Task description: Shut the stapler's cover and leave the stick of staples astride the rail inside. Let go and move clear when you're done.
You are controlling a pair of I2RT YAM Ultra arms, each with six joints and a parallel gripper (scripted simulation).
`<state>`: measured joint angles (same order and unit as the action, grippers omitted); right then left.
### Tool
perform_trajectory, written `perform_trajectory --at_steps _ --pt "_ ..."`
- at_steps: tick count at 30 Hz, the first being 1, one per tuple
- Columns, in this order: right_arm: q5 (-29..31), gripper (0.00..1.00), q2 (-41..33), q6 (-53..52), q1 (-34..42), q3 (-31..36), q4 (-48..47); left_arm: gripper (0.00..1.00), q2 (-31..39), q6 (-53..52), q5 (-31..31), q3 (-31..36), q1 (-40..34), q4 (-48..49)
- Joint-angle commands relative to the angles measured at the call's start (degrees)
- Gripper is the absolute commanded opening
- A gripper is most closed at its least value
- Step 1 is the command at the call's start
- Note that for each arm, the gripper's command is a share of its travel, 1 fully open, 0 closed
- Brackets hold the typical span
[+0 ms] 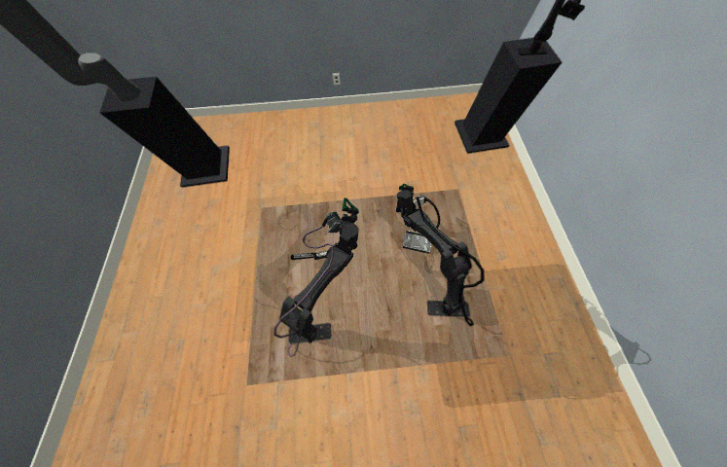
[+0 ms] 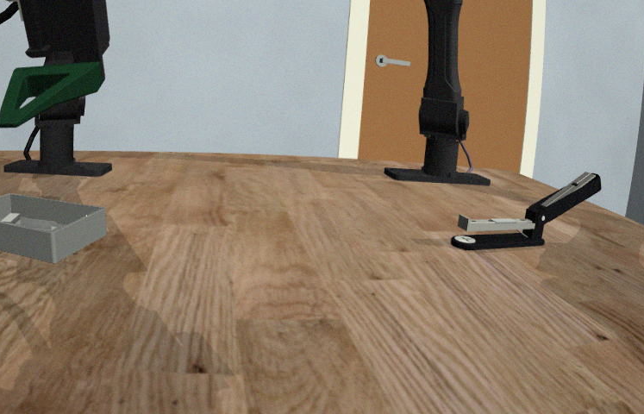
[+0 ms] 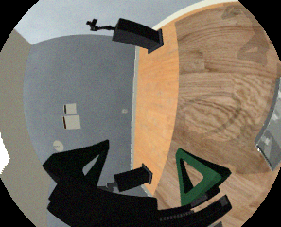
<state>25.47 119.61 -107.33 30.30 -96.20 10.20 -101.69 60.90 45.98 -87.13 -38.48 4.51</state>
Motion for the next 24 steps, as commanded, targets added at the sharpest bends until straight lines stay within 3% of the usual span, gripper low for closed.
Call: perform_trajectory --at_steps 1,18,24 --pt "0.43 1.0 -1.06 0.37 0.01 -0.79 0.16 1.0 1.13 -0.26 0.18 -1.02 0.0 0.3" --pt "0.03 1.0 -0.5 0.01 0.01 -0.31 -0.24 1.0 0.39 -0.01 0.02 -0.31 0.0 0.24" --pt "-2.5 1.0 -2.95 9.49 2.05 1.6 1.86 1.0 2.84 -0.81 -5.13 2.93 0.94 -4.01"
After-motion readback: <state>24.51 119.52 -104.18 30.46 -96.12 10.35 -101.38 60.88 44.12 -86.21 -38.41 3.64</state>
